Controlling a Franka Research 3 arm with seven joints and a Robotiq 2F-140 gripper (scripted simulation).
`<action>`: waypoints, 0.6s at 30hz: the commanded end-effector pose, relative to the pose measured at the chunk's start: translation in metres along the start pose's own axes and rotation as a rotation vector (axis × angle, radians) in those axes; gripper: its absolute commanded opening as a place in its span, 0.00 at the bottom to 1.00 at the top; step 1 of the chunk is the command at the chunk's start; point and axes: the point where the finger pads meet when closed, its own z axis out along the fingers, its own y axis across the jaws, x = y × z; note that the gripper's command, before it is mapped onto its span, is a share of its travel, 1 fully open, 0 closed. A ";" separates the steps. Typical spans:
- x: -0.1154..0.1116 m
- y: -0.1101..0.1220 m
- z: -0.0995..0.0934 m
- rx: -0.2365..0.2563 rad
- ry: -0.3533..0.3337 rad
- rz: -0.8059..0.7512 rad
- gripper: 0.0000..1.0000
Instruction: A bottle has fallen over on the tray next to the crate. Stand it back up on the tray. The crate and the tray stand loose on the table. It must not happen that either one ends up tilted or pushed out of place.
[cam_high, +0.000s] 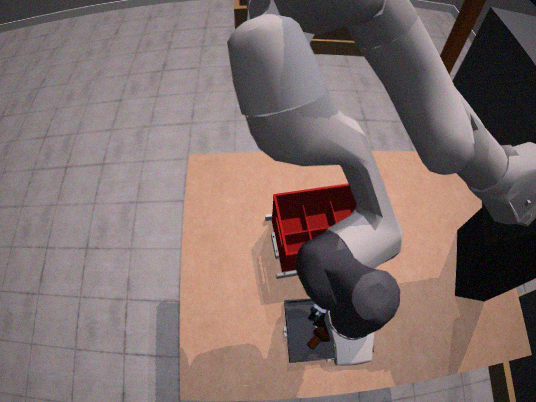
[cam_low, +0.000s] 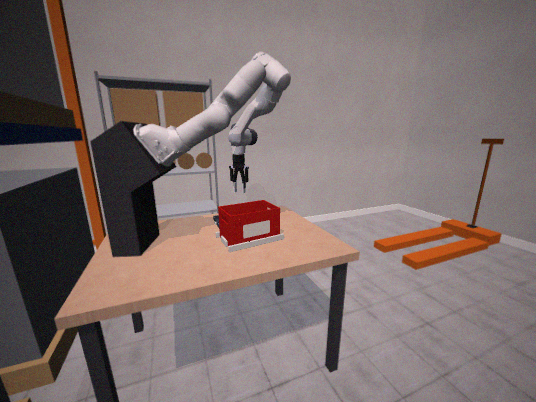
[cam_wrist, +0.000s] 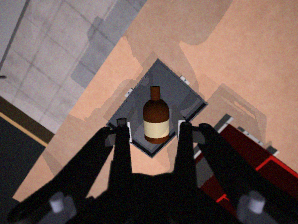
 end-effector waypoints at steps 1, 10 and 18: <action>0.001 0.001 0.007 -0.006 0.004 0.006 0.38; 0.001 0.001 0.025 -0.006 0.004 0.006 0.38; 0.001 0.002 0.052 -0.006 0.004 0.006 0.38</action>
